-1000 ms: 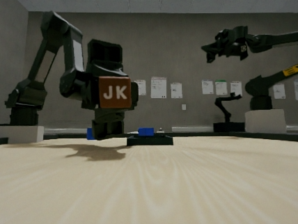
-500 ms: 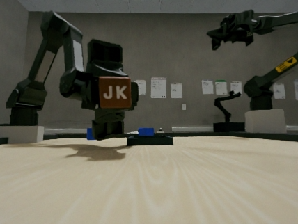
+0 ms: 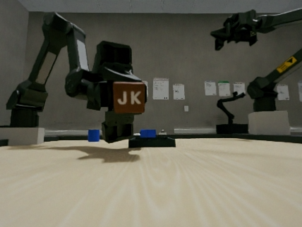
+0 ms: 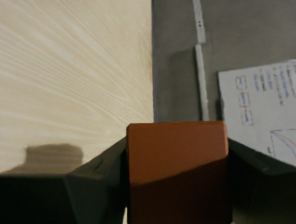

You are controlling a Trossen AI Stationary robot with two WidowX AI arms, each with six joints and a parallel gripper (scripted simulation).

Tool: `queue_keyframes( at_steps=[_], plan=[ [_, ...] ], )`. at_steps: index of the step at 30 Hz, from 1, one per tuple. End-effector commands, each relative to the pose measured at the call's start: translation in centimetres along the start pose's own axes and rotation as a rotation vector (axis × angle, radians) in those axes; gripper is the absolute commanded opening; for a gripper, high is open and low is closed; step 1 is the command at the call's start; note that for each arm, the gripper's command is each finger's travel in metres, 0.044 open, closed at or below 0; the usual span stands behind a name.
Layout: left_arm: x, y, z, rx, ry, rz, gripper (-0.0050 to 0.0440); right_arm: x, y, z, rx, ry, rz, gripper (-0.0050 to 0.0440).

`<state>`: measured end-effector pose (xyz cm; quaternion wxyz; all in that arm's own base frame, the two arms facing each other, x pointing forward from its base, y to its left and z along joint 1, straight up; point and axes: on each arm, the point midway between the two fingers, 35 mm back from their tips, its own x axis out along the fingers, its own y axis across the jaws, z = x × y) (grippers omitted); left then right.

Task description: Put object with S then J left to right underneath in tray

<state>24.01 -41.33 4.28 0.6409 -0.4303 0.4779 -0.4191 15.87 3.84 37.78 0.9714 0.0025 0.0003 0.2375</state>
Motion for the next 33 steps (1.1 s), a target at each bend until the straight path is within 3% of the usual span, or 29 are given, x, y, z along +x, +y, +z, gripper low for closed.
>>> queue_keyframes(
  at_steps=[1,33],
  plan=[
    [1.0,-0.7,1.6,0.040,-0.031,0.006,0.0171,0.0,0.1,0.5,-0.010,0.000,0.004,-0.0050],
    [5.0,0.4,9.9,0.247,-0.136,0.241,0.0171,0.0,0.1,0.5,-0.010,0.000,0.004,-0.0050]
  ],
)
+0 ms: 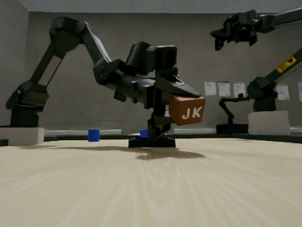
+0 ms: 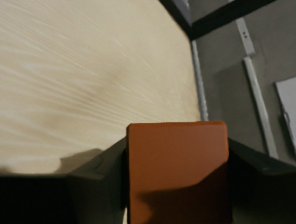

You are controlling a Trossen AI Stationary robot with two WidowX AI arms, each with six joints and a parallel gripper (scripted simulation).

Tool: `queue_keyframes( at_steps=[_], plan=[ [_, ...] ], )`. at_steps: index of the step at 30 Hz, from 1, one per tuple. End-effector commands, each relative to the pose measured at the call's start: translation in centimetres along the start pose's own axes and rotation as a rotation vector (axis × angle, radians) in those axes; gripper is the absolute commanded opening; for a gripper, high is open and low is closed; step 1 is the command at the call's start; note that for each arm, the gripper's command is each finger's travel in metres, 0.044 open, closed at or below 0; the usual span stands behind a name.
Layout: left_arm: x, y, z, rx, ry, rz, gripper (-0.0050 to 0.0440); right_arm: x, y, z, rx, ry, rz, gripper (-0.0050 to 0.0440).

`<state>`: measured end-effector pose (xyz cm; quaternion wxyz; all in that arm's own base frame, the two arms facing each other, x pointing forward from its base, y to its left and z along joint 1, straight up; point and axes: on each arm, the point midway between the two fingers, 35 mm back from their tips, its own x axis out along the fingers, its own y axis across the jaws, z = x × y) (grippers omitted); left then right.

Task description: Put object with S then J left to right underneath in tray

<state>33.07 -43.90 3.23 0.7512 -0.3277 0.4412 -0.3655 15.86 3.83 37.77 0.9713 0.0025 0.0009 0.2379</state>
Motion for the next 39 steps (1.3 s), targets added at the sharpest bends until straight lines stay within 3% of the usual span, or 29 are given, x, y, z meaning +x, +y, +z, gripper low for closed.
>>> queue_keyframes(
  at_steps=[1,19,39],
  plan=[
    [0.7,-0.7,2.1,0.047,-0.028,0.023,0.0171,0.0,0.1,0.5,-0.010,-0.002,0.003,-0.0050],
    [2.1,0.8,6.9,0.195,-0.040,0.204,0.0171,0.0,0.1,0.5,-0.010,-0.002,0.003,-0.0050],
    [1.9,2.4,11.2,0.347,-0.002,0.392,0.0171,0.0,0.1,0.5,-0.010,-0.002,0.003,-0.0050]
  ],
)
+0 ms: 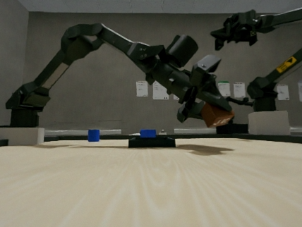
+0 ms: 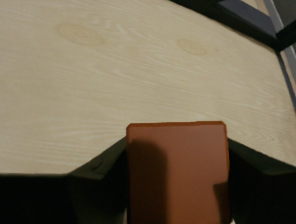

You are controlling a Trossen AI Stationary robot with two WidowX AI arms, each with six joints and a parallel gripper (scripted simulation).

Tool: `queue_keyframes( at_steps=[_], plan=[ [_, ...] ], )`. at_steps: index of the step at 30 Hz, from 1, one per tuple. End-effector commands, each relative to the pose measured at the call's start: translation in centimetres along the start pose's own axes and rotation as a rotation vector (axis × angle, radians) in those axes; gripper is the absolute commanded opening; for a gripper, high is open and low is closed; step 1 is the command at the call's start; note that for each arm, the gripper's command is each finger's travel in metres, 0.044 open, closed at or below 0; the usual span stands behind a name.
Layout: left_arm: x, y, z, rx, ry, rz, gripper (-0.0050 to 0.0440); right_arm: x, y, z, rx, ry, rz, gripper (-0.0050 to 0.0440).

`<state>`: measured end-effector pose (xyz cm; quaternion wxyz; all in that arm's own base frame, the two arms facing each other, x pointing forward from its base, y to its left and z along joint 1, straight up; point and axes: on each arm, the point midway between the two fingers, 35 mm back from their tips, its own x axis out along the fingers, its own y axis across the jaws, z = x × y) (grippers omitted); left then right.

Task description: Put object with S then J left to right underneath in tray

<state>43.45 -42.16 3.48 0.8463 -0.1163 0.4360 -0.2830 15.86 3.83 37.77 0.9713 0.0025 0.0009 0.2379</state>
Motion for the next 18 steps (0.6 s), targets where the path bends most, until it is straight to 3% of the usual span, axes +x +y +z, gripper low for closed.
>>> queue_keyframes(
  at_steps=[1,18],
  plan=[
    [-0.4,-0.2,1.9,0.040,-0.011,0.025,0.0171,0.0,0.1,0.5,-0.010,-0.002,0.003,-0.0050],
    [-1.4,2.9,4.4,0.194,0.072,0.183,0.0171,0.0,0.1,0.5,-0.010,-0.002,0.003,-0.0050]
  ],
)
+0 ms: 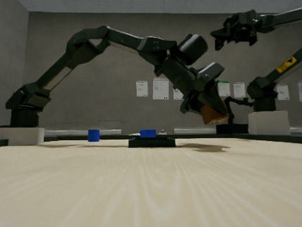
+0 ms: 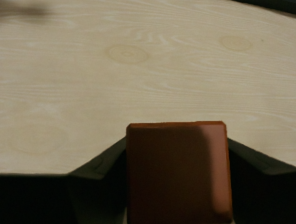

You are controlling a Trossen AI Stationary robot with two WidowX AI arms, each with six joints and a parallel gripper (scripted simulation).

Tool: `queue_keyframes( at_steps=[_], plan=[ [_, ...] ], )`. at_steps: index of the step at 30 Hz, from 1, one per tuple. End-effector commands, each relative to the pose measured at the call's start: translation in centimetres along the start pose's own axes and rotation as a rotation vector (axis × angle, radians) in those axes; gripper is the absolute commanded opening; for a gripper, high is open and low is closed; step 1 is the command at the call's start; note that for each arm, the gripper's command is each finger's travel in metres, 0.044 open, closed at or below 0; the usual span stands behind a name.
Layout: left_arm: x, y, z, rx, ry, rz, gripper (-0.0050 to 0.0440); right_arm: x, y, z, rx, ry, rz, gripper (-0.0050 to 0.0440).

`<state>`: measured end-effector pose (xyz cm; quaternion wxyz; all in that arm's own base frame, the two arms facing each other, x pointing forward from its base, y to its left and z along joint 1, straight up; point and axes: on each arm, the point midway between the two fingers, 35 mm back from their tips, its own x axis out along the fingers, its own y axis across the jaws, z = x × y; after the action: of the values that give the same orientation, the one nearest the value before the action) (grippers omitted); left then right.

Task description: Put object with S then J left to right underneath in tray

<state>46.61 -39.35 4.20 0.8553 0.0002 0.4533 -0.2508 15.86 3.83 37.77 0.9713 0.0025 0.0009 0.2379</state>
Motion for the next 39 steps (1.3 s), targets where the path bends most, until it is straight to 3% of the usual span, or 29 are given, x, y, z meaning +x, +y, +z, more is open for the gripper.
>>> queue_keyframes(
  at_steps=[1,13,22,39],
  plan=[
    [-0.9,0.4,1.7,0.041,-0.003,0.029,0.0171,0.0,0.1,0.5,-0.010,-0.002,0.003,-0.0050],
    [-2.3,3.3,2.5,0.162,0.084,0.131,0.0171,0.0,0.1,0.5,-0.010,-0.002,0.003,-0.0050],
    [-2.6,3.8,2.6,0.187,0.103,0.149,0.0171,0.0,0.1,0.5,-0.010,-0.002,0.003,-0.0050],
    [0.9,4.8,-0.2,0.188,0.123,0.152,0.0171,0.0,0.1,0.5,-0.010,-0.002,0.003,-0.0050]
  ],
)
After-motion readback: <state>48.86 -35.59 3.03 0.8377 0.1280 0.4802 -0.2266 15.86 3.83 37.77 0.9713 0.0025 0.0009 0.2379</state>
